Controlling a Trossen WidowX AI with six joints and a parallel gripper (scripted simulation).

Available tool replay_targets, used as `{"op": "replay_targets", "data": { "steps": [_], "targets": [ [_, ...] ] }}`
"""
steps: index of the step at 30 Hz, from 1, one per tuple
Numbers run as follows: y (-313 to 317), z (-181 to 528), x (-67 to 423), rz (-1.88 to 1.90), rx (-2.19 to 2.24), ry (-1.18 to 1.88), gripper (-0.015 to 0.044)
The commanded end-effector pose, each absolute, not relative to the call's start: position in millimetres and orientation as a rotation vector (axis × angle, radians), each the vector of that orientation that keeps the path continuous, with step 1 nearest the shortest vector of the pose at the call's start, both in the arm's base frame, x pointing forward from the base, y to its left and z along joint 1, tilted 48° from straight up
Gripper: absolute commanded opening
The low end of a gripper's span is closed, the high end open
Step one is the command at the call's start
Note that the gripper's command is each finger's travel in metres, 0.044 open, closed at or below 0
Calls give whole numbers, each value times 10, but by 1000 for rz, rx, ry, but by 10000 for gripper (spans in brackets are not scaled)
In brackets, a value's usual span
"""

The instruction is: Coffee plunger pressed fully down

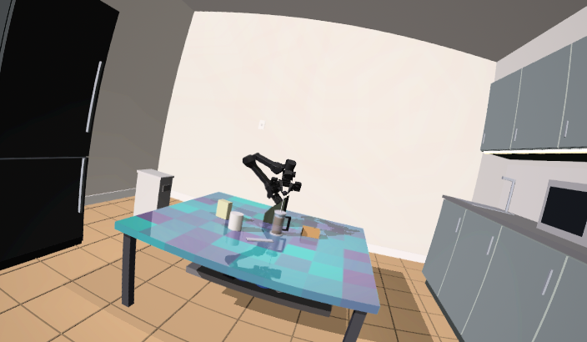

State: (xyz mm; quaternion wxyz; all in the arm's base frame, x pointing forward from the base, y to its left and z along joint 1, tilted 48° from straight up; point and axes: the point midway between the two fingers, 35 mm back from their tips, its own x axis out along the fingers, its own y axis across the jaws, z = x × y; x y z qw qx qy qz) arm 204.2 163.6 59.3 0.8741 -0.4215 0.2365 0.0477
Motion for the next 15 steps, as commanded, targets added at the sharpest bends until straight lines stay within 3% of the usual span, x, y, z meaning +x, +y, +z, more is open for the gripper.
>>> {"op": "replay_targets", "data": {
  "steps": [1,15],
  "targets": [
    [1579,494,2053,99,-891,507,126],
    [1472,295,2115,100,-889,515,126]
  ]
}}
